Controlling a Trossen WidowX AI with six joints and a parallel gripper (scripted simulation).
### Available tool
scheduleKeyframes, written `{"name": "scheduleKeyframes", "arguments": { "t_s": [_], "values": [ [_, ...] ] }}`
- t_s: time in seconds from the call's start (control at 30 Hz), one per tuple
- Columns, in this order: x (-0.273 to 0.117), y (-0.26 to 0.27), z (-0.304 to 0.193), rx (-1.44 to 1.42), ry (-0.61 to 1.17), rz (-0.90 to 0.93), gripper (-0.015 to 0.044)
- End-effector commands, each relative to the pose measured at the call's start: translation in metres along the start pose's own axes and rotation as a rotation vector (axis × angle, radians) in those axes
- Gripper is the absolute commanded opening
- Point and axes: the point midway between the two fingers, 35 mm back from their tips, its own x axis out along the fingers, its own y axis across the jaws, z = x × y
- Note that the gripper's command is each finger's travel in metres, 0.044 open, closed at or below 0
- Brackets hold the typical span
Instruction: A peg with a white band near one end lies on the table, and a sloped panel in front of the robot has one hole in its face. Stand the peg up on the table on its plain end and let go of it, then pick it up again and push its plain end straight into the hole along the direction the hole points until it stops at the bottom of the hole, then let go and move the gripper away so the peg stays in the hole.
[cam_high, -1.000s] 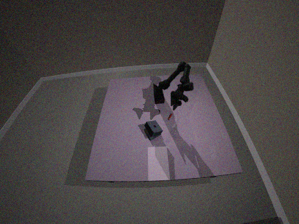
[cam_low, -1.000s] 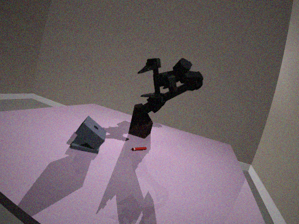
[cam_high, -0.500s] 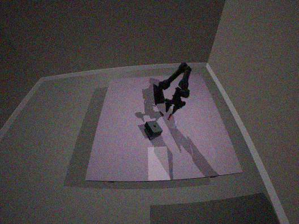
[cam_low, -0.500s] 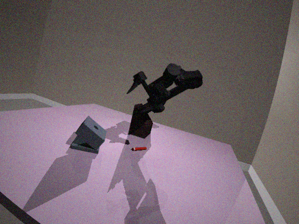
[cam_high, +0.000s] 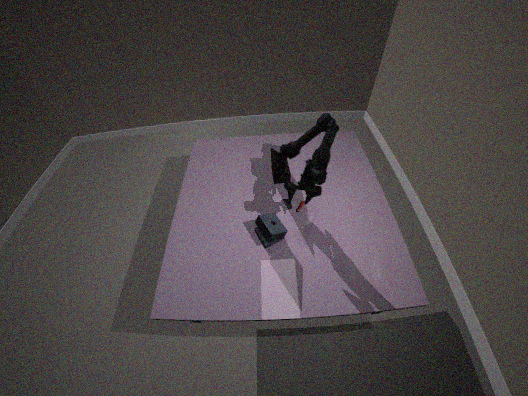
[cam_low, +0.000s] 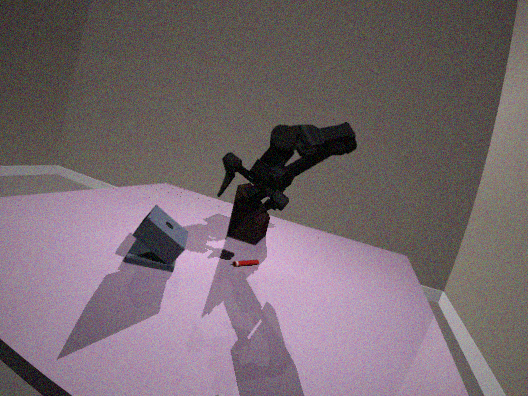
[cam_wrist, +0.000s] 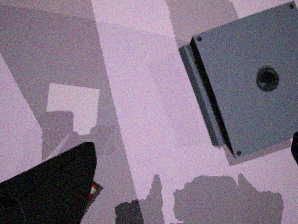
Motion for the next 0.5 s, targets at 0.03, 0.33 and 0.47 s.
{"name": "scheduleKeyframes", "arguments": {
  "t_s": [0.03, 0.33, 0.47],
  "values": [
    [0.01, 0.009, -0.011, 0.117, 0.072, 0.068, 0.044],
    [0.025, 0.024, -0.034, 0.352, 0.225, 0.171, 0.044],
    [0.03, 0.031, -0.044, 0.46, 0.297, 0.209, 0.044]
  ]
}}
